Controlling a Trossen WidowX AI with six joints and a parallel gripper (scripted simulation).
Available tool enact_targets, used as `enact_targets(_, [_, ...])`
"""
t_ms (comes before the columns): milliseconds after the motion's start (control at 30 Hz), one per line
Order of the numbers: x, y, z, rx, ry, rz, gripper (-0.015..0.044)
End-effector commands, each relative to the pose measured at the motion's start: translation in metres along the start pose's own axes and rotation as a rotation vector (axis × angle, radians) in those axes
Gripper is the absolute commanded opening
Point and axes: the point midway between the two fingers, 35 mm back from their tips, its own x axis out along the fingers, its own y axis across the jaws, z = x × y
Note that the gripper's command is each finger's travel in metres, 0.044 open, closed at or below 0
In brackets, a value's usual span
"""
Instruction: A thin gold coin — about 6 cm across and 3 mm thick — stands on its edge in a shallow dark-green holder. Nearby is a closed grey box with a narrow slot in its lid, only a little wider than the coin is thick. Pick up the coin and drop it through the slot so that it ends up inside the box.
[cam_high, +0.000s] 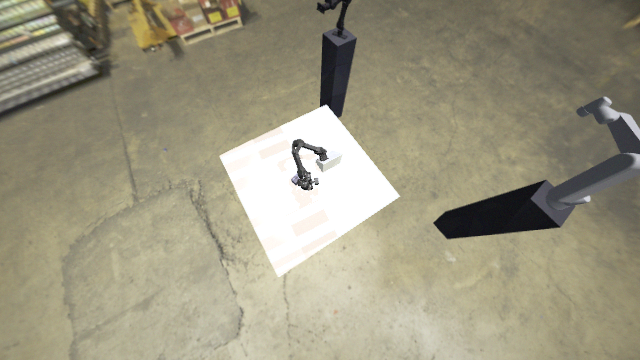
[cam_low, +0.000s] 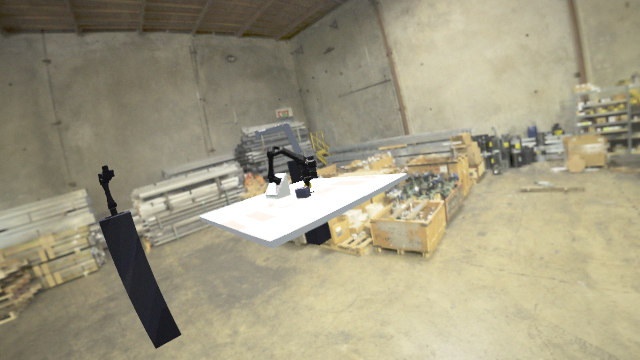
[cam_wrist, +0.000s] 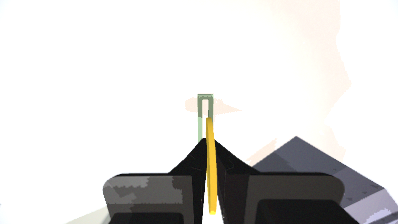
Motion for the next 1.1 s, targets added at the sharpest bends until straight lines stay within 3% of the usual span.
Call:
enact_targets(0, [-0.013, -0.001, 0.003, 0.008, -0.011, 0.002, 0.0])
enact_targets(767, [-0.063, 0.002, -0.001, 0.014, -0.007, 0.002, 0.0])
enact_targets(1067, [-0.063, 0.002, -0.004, 0.295, -0.007, 0.003, 0.0])
